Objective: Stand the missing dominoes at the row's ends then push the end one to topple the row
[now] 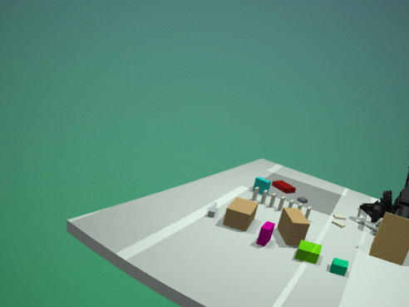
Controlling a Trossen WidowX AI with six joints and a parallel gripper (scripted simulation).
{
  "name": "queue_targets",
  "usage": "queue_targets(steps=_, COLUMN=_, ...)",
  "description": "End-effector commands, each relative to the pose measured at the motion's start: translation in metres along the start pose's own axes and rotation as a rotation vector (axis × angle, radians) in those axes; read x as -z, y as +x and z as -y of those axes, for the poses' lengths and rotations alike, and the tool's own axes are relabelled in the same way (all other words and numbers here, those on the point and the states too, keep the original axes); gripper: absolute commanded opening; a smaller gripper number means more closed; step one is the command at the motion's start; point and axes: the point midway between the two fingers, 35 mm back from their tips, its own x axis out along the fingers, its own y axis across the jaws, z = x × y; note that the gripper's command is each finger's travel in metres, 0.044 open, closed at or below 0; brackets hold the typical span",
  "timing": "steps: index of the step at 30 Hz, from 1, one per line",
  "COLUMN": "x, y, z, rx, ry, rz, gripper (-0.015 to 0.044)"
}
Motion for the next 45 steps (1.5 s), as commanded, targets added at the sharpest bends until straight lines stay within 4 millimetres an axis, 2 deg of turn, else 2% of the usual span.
queue_targets(steps=1, x=0.007, y=0.002, z=-0.001, rx=-0.006, ry=-0.009, rz=0.005, gripper=0.0107)
queue_targets(steps=10, x=0.018, y=0.004, z=-0.008, rx=-0.015, ry=-0.014, rz=0.011, gripper=0.0107)
queue_targets(steps=21, x=0.019, y=0.004, z=-0.008, rx=-0.016, ry=-0.014, rz=0.011, gripper=0.0107)
queue_targets(steps=34, x=0.019, y=0.004, z=-0.008, rx=-0.016, ry=-0.014, rz=0.011, gripper=0.0440)
queue_targets(steps=38, x=0.016, y=0.004, z=-0.007, rx=-0.016, ry=-0.014, rz=0.011, gripper=0.0440)
queue_targets(steps=45, x=-0.016, y=0.001, z=-0.006, rx=-0.015, ry=-0.012, rz=0.009, gripper=0.0440)
